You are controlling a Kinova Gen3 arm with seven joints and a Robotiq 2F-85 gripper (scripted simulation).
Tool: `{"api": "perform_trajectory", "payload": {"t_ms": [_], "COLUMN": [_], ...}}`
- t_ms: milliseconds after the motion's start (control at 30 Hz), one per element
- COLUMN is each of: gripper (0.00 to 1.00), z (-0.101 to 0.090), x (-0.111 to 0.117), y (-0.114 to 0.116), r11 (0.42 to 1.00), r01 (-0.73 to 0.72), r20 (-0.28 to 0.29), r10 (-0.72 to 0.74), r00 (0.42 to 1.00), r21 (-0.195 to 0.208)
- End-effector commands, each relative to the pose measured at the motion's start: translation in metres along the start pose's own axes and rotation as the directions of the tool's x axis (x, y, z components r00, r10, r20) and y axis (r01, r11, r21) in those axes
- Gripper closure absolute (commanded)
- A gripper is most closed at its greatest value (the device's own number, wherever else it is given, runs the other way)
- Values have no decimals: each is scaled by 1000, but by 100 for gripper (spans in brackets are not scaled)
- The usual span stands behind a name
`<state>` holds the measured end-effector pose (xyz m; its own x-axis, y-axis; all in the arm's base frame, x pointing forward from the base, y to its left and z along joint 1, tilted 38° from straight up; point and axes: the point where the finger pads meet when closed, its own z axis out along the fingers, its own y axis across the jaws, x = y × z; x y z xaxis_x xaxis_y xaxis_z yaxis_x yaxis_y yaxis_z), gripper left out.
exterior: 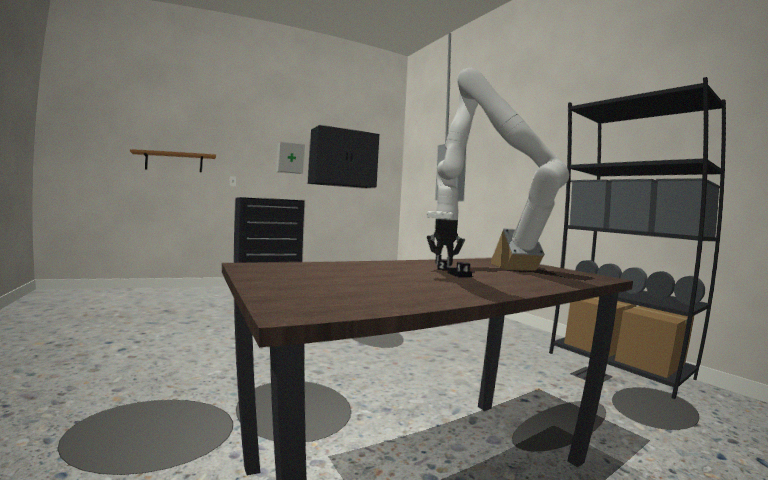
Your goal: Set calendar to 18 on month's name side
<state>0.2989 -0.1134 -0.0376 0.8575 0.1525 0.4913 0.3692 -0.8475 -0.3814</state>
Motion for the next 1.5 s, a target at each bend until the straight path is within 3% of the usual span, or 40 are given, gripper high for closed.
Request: {"api": "perform_trajectory", "payload": {"t_ms": [0, 1167, 1467], "gripper": [72, 72, 60], "z": [0, 0, 0], "x": [0, 0, 0], "y": [0, 0, 0], "r11": [1000, 1000, 1000], "r01": [0, 0, 0], "r20": [0, 0, 0], "r10": [0, 0, 0], "r00": [1000, 1000, 1000], "r21": [-1, -1, -1]}}
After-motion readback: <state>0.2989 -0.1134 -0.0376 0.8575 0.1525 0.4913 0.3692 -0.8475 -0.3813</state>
